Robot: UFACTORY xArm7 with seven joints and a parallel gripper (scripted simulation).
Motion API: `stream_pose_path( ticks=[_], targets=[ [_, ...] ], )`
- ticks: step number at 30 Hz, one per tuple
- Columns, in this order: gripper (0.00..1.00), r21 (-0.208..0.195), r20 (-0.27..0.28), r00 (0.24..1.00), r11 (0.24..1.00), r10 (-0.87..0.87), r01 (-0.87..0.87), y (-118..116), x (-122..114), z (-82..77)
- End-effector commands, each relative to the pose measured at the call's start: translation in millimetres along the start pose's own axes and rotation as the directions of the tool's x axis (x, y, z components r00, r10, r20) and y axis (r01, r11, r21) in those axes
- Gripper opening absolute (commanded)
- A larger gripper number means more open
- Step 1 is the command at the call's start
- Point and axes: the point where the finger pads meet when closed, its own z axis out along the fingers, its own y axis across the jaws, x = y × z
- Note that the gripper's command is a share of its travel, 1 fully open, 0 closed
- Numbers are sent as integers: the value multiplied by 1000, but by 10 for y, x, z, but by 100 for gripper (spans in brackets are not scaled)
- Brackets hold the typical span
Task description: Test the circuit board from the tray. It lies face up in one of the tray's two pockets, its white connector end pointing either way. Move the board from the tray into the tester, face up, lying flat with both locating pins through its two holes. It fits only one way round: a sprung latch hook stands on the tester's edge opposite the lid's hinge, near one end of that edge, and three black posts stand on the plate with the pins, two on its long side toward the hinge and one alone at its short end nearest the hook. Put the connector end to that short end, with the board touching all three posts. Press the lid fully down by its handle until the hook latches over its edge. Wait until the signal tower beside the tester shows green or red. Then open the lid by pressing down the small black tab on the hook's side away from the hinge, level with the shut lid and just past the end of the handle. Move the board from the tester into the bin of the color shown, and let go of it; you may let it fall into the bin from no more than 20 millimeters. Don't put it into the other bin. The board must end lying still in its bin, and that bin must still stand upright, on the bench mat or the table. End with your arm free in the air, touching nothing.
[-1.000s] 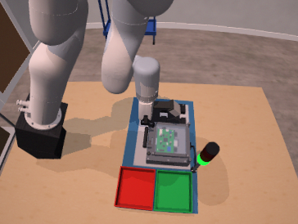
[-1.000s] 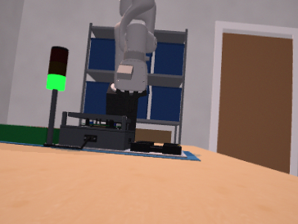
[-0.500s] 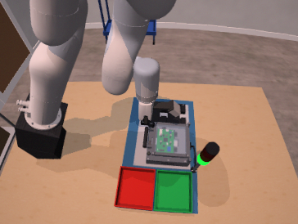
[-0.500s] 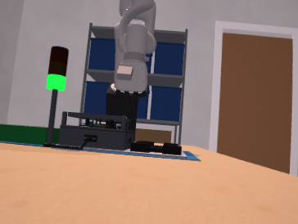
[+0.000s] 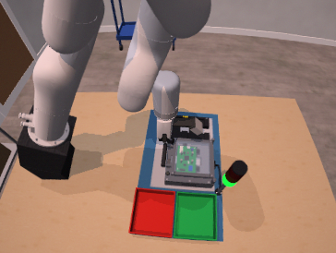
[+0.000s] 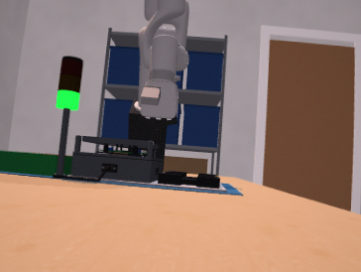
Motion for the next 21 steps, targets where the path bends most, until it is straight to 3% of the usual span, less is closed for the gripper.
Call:
stream_pose_path(
  ticks=[1, 21],
  targets=[
    [0, 5, -5, 1000, 1000, 0, 0, -4, 13, 54],
    [0, 5, -5, 1000, 1000, 0, 0, -4, 14, 71]
  ],
)
